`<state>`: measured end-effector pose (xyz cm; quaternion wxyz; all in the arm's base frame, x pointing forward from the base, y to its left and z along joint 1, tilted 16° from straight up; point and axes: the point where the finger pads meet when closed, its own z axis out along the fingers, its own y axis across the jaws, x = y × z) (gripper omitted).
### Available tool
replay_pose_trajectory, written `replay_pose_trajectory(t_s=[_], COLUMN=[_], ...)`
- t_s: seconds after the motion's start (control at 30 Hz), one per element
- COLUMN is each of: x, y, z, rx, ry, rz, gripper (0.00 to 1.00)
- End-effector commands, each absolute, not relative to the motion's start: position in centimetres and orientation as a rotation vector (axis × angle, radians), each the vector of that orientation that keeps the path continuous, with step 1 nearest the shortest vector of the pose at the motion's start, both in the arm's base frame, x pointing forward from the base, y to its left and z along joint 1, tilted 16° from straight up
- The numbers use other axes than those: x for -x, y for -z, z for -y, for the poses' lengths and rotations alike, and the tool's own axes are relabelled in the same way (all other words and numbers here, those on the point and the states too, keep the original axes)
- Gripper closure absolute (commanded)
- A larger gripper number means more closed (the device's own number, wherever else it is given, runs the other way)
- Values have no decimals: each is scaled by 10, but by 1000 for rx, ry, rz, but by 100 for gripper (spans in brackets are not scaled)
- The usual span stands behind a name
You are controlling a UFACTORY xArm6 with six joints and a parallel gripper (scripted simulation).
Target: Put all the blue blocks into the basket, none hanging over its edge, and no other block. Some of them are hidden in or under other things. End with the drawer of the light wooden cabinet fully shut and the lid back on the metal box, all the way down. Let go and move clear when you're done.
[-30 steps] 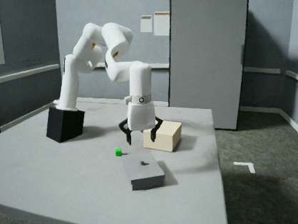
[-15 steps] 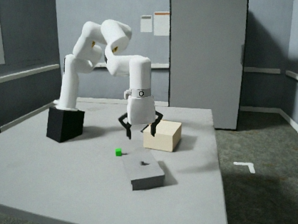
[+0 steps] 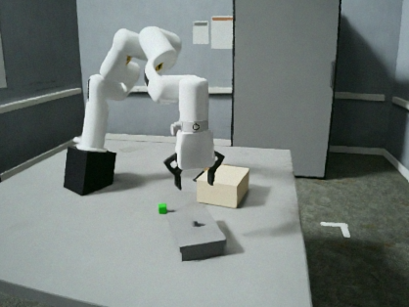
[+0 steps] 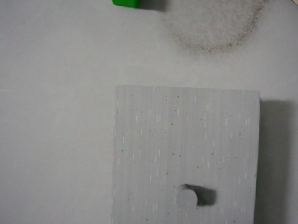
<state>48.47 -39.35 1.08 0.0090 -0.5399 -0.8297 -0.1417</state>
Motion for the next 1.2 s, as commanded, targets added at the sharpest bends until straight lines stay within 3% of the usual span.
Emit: replay_pose_trajectory(t_s=[0.0,0.37,0.73,1.17], x=[-494,-527,-562,-558], y=[-18,-40,-77,-111], z=[383,319,190,47], rx=[1566,967,44,-929], ry=[440,423,373,306], rz=[2689,3019,3224,3129], gripper=[0,0,0,0])
